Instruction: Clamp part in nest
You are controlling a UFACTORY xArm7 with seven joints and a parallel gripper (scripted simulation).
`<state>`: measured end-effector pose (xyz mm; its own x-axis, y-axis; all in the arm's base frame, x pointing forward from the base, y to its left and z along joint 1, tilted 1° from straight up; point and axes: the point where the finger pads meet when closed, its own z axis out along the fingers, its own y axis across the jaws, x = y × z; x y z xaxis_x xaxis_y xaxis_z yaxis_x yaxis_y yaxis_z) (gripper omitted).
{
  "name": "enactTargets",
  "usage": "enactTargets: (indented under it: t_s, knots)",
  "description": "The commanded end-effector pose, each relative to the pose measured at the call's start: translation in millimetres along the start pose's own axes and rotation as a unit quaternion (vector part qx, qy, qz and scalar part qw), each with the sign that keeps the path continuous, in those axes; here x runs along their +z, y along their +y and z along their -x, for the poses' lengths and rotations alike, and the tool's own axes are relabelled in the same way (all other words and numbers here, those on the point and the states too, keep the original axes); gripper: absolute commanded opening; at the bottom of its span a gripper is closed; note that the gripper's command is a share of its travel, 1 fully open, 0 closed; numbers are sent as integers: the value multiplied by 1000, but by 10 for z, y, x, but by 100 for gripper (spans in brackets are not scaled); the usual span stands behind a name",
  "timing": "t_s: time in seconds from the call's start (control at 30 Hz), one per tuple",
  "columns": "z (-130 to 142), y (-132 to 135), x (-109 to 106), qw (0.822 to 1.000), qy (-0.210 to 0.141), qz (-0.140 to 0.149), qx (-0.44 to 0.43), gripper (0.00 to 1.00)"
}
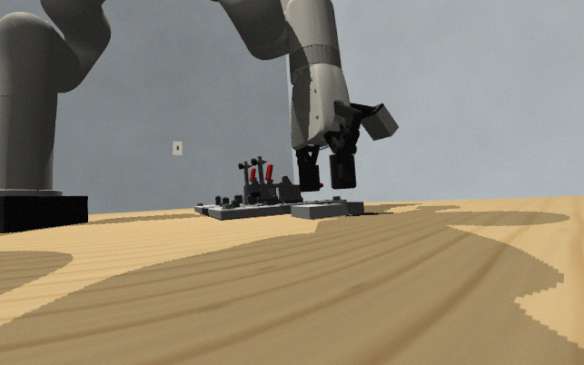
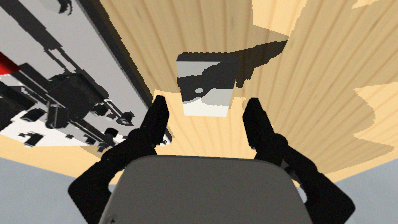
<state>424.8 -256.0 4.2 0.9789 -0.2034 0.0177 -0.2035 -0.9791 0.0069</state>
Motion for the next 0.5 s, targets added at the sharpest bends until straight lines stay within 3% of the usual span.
enactTargets:
  t_s: [0.0,0.47]
  knots:
    - [-17,6,46,1000,2,1,0,100]
    - [-19,7,199,1000,2,1,0,100]
